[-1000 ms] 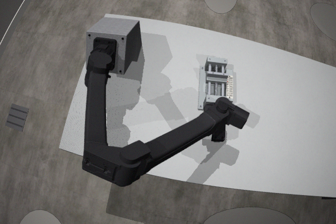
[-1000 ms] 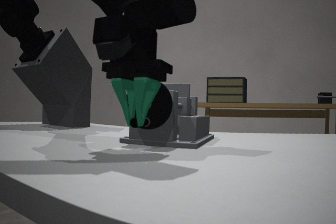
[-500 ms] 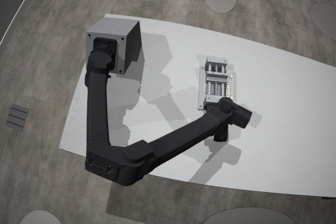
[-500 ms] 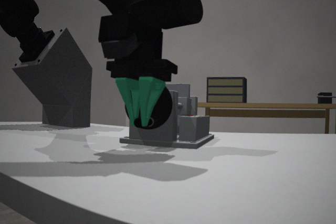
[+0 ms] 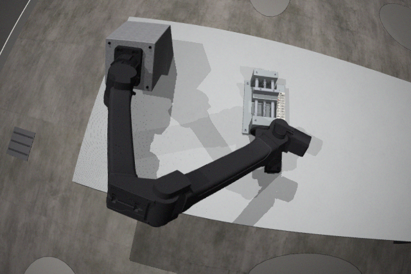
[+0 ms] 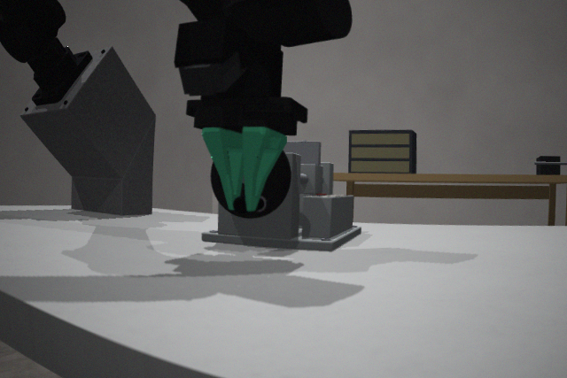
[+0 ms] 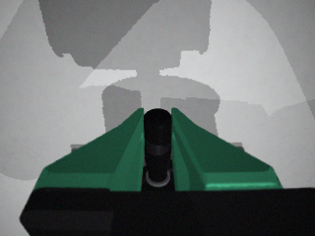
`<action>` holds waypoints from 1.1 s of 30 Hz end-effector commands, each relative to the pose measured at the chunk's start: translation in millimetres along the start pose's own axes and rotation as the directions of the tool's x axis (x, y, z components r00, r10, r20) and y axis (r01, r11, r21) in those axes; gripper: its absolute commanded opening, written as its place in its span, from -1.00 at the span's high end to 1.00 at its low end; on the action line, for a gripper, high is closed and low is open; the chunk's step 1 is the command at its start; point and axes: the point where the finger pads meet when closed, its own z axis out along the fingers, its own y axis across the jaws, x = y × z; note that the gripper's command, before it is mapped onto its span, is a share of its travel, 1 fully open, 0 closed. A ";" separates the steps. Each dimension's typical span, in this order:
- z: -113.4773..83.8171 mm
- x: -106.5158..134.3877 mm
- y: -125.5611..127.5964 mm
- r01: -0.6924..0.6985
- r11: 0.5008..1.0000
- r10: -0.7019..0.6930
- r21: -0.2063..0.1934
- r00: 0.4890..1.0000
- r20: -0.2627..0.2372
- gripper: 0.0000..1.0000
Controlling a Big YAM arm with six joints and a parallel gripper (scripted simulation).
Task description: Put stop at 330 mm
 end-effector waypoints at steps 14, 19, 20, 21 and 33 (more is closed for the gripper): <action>-19.6 8.9 33.7 -0.001 0.999 0.001 -0.046 1.000 -0.007 0.87; -25.2 8.8 39.0 -0.002 0.999 0.002 -0.045 1.000 -0.007 0.87; -26.5 8.8 40.3 -0.002 0.999 0.002 -0.046 1.000 -0.007 0.87; -27.7 8.8 41.5 -0.002 0.999 0.002 -0.046 1.000 -0.007 0.87; -33.3 8.6 44.0 -0.003 0.999 0.002 -0.046 1.000 -0.007 0.87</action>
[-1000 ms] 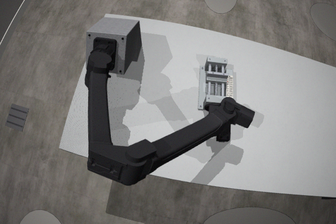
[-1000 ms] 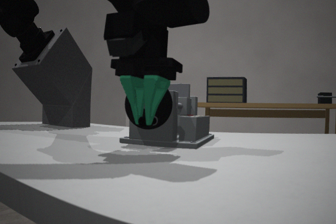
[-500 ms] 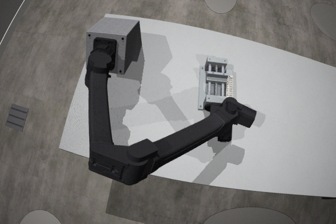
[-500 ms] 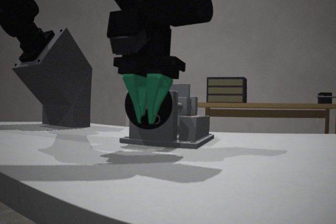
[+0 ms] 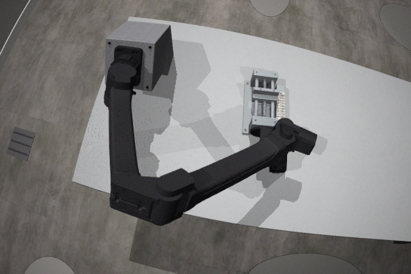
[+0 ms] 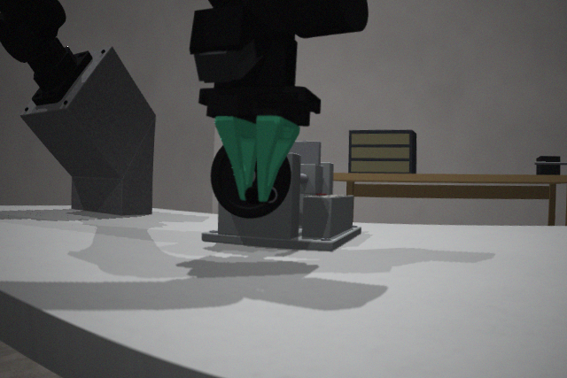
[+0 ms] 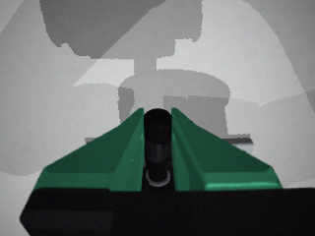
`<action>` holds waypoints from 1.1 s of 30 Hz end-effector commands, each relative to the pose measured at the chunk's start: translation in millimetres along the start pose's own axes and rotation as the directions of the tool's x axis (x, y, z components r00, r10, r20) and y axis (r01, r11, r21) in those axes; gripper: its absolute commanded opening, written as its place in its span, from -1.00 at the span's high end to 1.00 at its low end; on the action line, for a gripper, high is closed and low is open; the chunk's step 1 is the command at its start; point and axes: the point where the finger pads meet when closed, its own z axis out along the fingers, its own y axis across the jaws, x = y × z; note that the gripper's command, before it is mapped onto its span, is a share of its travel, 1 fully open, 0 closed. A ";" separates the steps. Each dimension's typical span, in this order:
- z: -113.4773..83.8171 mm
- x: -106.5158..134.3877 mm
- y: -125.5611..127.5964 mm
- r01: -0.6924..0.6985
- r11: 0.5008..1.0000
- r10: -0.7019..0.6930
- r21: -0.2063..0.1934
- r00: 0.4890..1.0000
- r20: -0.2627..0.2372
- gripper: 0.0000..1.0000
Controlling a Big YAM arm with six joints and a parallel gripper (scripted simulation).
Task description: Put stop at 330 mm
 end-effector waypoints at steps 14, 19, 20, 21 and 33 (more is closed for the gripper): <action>-39.9 3.2 34.8 -0.017 0.997 0.017 -0.075 1.000 -0.003 0.87; -52.4 -5.3 32.3 -0.029 0.996 0.029 -0.082 1.000 -0.002 0.87; -54.4 -5.4 31.6 -0.029 0.996 0.029 -0.082 1.000 -0.002 0.87; -56.3 -5.4 30.8 -0.029 0.996 0.029 -0.082 1.000 -0.002 0.87; -59.7 0.5 18.7 -0.014 0.997 0.013 -0.071 1.000 -0.004 0.87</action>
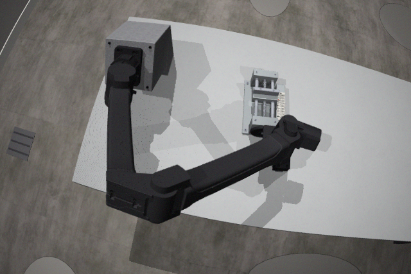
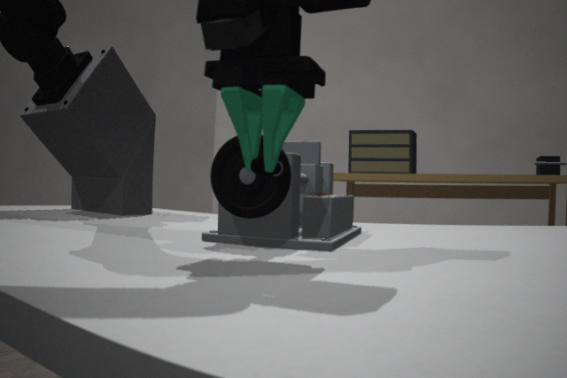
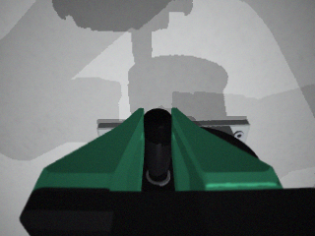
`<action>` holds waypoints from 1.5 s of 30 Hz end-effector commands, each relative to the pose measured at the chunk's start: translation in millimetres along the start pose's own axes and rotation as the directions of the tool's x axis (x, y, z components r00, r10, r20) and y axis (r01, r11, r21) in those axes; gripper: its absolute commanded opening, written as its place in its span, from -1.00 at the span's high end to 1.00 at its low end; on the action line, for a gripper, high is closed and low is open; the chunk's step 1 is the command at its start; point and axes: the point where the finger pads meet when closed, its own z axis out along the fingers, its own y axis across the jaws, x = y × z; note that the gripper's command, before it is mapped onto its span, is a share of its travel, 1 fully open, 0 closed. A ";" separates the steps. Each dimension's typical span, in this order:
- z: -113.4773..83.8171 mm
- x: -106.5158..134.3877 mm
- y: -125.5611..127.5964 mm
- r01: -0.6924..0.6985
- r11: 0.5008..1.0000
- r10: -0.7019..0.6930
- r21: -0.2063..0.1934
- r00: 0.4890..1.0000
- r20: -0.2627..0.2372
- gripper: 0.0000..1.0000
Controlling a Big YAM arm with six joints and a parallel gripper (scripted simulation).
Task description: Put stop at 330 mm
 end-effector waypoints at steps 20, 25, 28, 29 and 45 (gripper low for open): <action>-43.1 2.7 -8.4 -0.018 0.997 0.018 -0.070 1.000 0.004 0.87; -42.0 2.9 -19.2 0.003 0.998 -0.002 -0.066 1.000 0.004 0.87; -41.9 3.0 -20.2 0.004 0.998 -0.004 -0.065 1.000 0.004 0.87; -41.8 3.2 -21.8 0.008 0.998 -0.008 -0.061 1.000 0.004 0.87; -32.0 -0.9 -40.4 -0.001 0.999 0.001 -0.047 1.000 0.002 0.87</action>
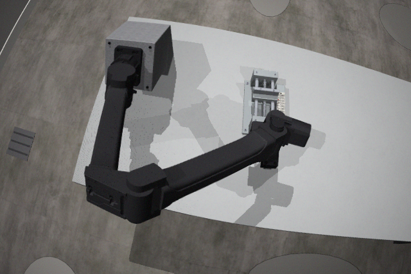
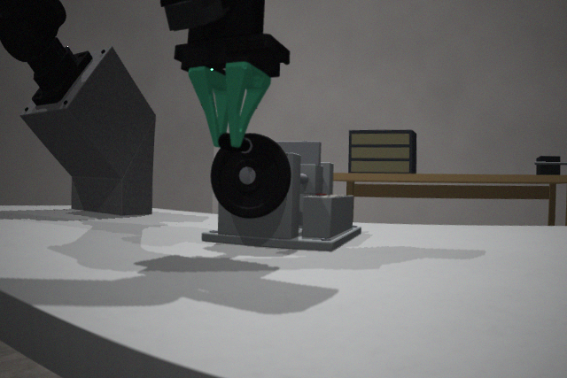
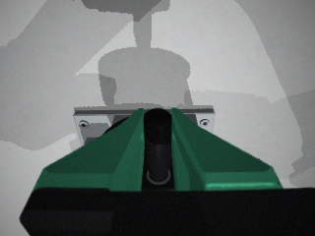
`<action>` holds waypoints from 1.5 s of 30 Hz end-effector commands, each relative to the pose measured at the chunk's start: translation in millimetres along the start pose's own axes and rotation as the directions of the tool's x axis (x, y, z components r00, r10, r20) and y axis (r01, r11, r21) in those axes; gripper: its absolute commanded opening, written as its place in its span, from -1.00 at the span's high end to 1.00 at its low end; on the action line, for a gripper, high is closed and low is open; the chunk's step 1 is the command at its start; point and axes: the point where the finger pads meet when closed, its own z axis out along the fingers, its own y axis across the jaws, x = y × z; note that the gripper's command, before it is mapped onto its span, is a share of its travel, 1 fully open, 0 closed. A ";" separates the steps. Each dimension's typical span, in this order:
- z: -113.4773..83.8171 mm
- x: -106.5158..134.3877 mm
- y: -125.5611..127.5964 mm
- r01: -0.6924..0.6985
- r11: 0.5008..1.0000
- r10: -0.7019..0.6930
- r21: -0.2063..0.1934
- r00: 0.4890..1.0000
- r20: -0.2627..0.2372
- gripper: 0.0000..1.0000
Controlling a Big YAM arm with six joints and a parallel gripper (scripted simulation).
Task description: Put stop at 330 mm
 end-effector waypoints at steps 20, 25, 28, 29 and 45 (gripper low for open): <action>3.9 -6.7 -21.6 -0.008 1.000 0.008 0.005 1.000 0.002 0.87; 6.4 -7.2 -21.2 -0.008 1.000 0.008 -0.004 1.000 0.004 0.87; 9.1 -7.1 -23.6 -0.007 1.000 0.007 -0.004 1.000 0.004 0.87; 10.8 -5.9 -24.7 -0.004 1.000 0.004 -0.002 1.000 0.004 0.87; 20.3 -2.3 -34.3 0.003 1.000 -0.003 0.003 1.000 0.000 0.87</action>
